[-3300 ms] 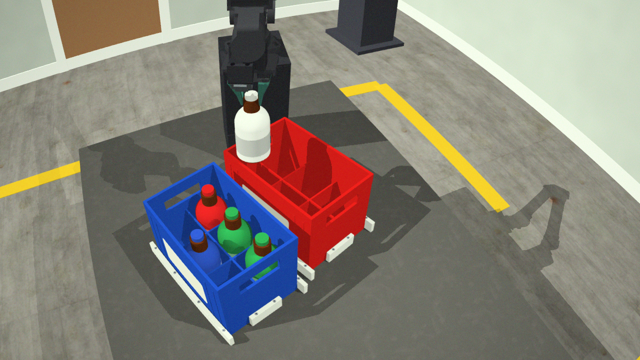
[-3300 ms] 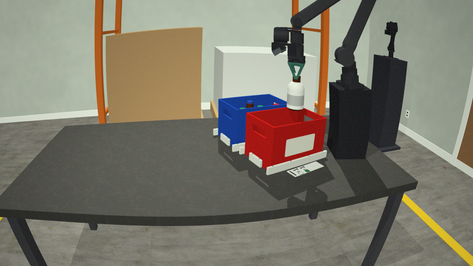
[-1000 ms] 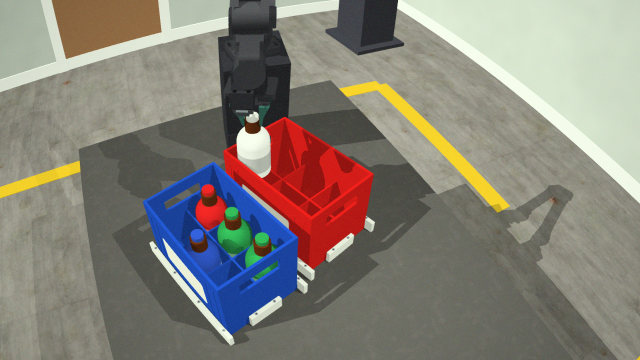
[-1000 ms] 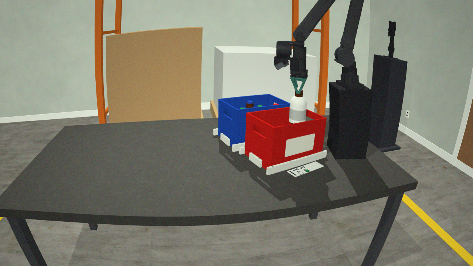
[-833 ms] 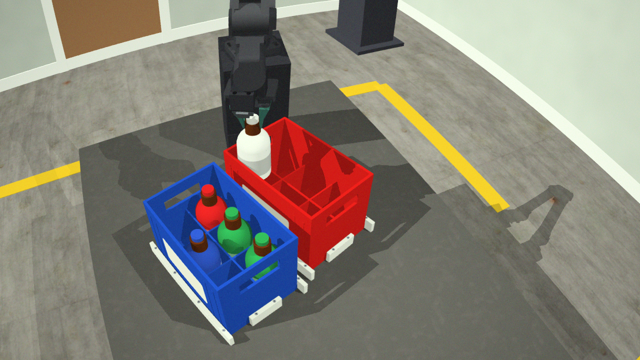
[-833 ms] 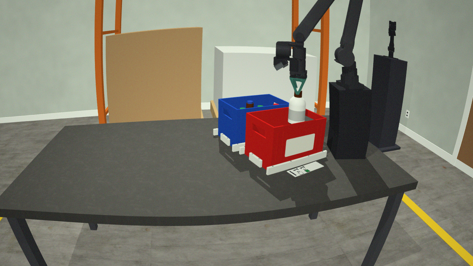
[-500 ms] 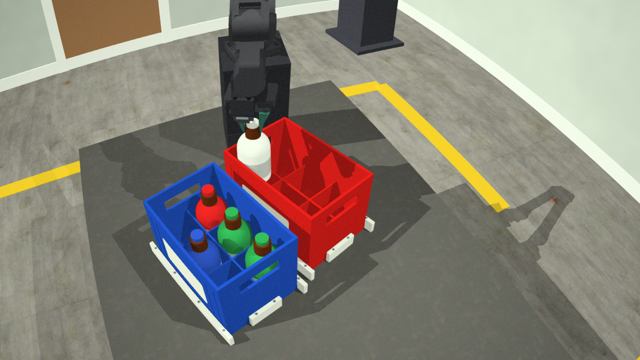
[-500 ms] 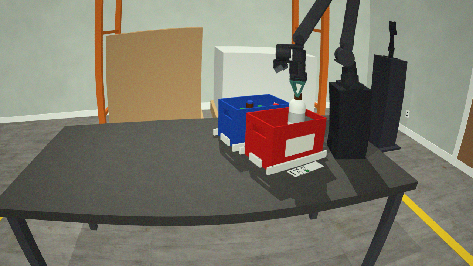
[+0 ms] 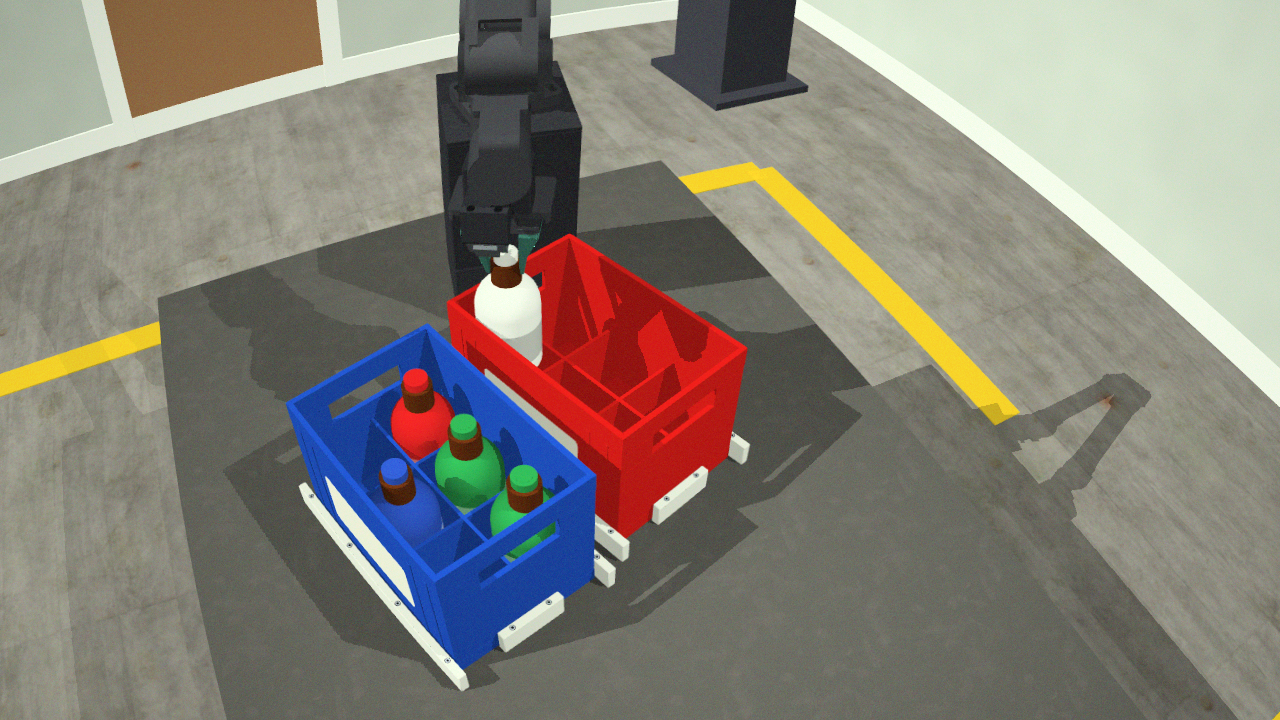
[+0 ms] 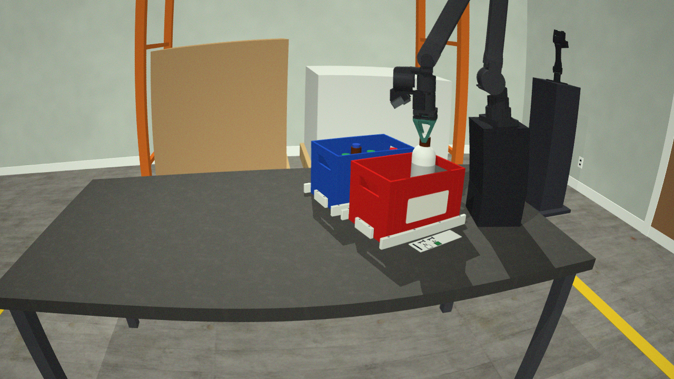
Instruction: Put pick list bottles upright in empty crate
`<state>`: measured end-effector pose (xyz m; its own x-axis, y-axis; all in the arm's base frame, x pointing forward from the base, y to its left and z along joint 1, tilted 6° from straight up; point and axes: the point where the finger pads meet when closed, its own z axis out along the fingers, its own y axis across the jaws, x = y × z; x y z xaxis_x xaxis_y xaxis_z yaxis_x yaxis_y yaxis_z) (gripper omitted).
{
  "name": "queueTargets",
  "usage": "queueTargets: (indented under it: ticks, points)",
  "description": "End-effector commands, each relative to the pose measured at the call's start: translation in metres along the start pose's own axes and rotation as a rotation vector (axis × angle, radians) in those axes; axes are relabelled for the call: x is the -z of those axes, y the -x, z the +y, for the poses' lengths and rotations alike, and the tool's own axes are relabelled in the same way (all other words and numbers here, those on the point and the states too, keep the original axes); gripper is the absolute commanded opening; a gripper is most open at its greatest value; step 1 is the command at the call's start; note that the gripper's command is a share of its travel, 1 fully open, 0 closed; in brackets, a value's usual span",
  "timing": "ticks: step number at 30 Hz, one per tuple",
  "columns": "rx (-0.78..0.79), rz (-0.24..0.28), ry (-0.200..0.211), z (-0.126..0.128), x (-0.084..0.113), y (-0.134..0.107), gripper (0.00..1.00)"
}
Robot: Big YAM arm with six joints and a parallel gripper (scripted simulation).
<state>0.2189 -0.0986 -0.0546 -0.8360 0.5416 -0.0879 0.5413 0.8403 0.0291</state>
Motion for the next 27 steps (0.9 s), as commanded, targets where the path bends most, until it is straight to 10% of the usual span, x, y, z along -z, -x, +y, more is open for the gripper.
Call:
queueTargets:
  ticks: [1,27]
  points:
    - [0.007,-0.027,0.004,0.005,-0.001,0.009,0.00]
    - [0.007,-0.012,0.002,0.004,-0.025,0.001,0.00]
